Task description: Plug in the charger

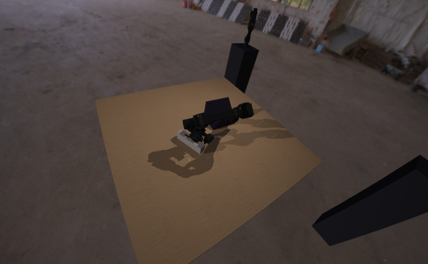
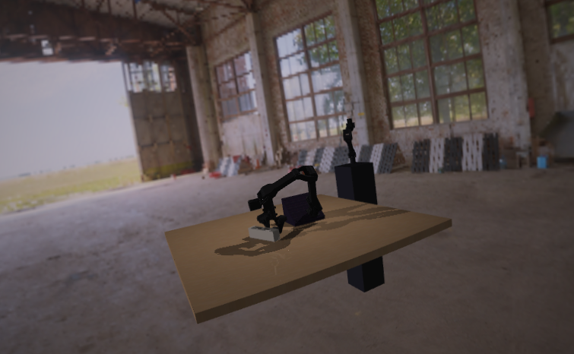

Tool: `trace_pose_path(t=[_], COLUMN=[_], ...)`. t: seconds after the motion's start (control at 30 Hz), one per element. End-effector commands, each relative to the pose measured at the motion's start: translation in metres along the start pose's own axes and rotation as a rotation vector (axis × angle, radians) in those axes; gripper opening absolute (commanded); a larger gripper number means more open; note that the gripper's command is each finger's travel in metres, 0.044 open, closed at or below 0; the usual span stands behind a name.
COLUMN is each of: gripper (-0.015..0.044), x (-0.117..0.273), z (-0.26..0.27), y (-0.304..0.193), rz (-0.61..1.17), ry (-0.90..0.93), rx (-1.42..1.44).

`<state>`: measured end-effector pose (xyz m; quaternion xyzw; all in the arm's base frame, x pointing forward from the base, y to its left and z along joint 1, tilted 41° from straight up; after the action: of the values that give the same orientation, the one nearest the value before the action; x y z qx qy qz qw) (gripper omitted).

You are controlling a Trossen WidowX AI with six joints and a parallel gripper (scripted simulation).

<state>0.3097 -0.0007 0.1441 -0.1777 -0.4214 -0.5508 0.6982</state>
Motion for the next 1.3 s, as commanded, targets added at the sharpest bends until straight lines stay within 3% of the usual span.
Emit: trace_pose_path(t=[0.0, 1.27], gripper=[0.044, 0.044], x=[0.001, -0.002], z=[0.001, 0.0], y=[-0.001, -0.03], rz=[-0.008, -0.017], ry=[0.001, 0.0], rx=[0.007, 0.012])
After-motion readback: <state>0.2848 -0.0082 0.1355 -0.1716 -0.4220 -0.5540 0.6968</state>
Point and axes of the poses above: the point midway between the two fingers, 35 mm back from their tips, its own x axis back along the fingers, its own z axis across the jaws, y = z × x, the point moved 9 cm from there along x, back along the fingers, and after that the axes turned 2 degrees about x, right-handed, at the moved point
